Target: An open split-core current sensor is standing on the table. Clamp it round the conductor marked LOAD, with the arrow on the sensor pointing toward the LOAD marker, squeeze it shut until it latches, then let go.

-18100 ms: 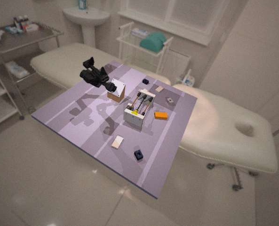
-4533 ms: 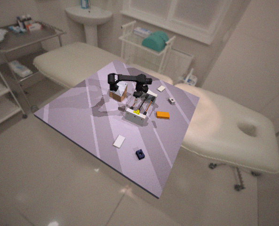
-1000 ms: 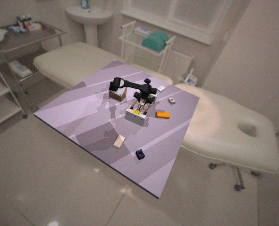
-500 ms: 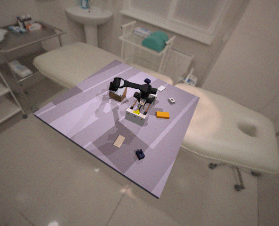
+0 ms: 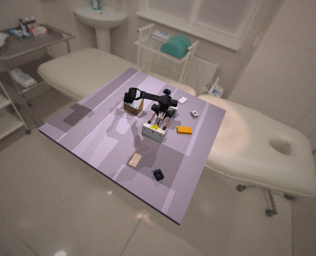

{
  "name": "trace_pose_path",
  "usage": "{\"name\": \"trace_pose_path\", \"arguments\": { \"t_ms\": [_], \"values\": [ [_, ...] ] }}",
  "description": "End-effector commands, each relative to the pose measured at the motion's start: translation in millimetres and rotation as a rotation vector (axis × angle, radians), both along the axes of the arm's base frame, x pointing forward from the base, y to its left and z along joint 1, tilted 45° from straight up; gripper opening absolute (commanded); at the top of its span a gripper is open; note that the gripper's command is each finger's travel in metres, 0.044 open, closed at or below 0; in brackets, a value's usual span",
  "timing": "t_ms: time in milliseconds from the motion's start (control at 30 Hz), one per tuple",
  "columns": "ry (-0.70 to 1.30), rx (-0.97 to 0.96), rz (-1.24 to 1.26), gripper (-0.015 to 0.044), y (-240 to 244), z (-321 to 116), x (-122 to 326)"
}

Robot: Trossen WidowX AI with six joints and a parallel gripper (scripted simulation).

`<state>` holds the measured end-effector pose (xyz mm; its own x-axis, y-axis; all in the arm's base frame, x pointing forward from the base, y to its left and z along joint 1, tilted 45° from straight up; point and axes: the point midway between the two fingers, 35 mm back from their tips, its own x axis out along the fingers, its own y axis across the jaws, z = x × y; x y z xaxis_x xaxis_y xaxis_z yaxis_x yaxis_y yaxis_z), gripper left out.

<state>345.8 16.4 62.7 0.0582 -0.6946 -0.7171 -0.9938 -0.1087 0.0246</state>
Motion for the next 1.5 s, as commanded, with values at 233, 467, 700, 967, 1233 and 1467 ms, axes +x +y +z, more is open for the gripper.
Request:
{"name": "trace_pose_path", "arguments": {
  "t_ms": [233,467,700,967,1233,1467],
  "values": [
    [0.0,0.0,-0.001,0.044,0.3,0.1,-0.1],
    [0.0,-0.001,0.0,0.044,-5.6,-6.7,0.7],
    [0.002,-0.006,0.003,0.044,-26.9,-29.6,1.3],
    [0.002,-0.006,0.003,0.044,-31.6,-34.5,1.9],
    [0.002,-0.006,0.003,0.044,-40.6,-43.7,2.6],
    [0.002,-0.007,0.003,0.044,-47.9,-50.7,2.8]
  ]
}}
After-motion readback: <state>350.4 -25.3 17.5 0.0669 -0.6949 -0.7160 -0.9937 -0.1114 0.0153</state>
